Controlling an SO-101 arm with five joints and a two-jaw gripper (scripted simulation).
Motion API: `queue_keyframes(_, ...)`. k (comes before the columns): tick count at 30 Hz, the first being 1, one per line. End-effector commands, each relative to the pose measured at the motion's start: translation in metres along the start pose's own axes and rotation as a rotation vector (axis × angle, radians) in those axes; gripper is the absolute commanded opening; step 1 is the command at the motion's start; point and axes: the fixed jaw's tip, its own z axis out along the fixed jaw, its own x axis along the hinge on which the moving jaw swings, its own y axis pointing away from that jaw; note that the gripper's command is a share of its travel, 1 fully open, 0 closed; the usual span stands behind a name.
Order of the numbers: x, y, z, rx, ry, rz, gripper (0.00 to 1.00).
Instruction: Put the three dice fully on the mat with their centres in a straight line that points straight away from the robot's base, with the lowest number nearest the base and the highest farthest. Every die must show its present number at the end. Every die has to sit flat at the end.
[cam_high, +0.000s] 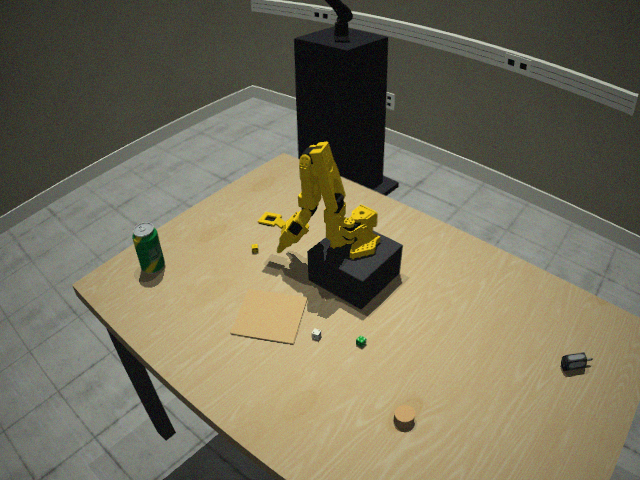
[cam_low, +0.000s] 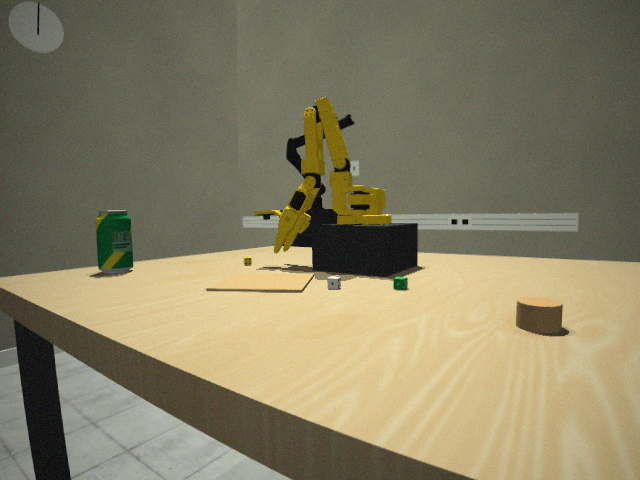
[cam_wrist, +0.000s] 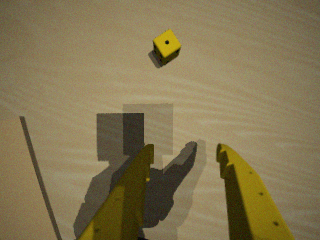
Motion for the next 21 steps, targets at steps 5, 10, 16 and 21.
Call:
queue_keyframes(5,0.002,0.015,-0.002,-0.046,-0.001,-0.076,0.25)
queue_keyframes(10,0.007,0.035,-0.004,-0.104,0.001,-0.179,0.25)
queue_keyframes(16,0.018,0.065,-0.010,-0.198,0.005,-0.343,0.25)
queue_keyframes(21,0.026,0.081,-0.014,-0.253,0.008,-0.438,0.25)
